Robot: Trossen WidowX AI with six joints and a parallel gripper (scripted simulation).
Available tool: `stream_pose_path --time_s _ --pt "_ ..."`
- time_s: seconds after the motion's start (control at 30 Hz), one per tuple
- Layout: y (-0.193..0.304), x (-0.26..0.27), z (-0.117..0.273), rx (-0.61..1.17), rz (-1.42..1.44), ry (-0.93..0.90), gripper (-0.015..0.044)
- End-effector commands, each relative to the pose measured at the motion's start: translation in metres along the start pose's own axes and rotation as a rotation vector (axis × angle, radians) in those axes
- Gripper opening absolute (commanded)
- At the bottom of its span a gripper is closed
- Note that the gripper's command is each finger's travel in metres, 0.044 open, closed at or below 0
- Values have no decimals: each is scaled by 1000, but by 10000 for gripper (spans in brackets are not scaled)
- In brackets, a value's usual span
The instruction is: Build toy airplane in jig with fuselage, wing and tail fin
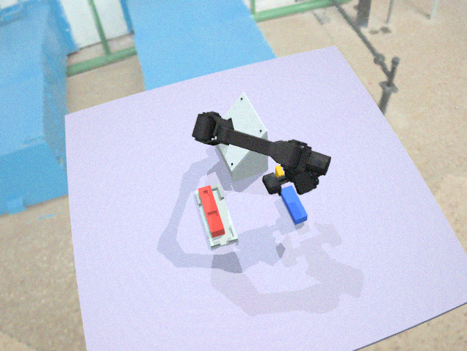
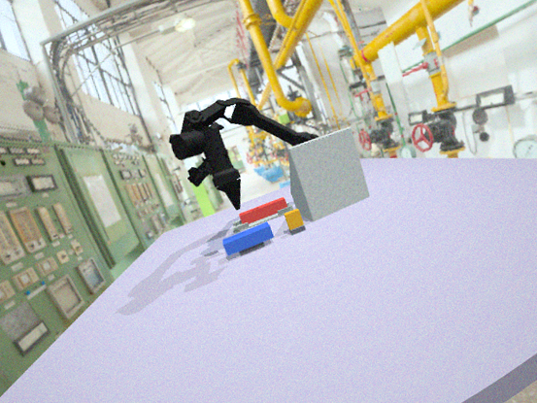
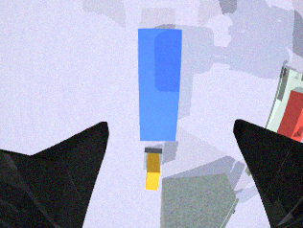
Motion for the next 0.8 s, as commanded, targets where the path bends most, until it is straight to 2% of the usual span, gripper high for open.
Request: stream_pose_path --time_s 0.0,0.13,0.77 --pt "-2 7 -4 -2 -24 -5 440" --pt "-3 7 -42 -2 -24 -4 440" --pt "-3 7 -65 -3 -25 -3 440"
Point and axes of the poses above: the point midway between the two fingers, 35 mm back from their tips, its own z axis back along the fingers, its own x axis across the jaws, y = z × x, the point moved 10 cm from there along z, back along the fingers, and after that the axes turned 3 degrees about -z, right-handed, at the moved point
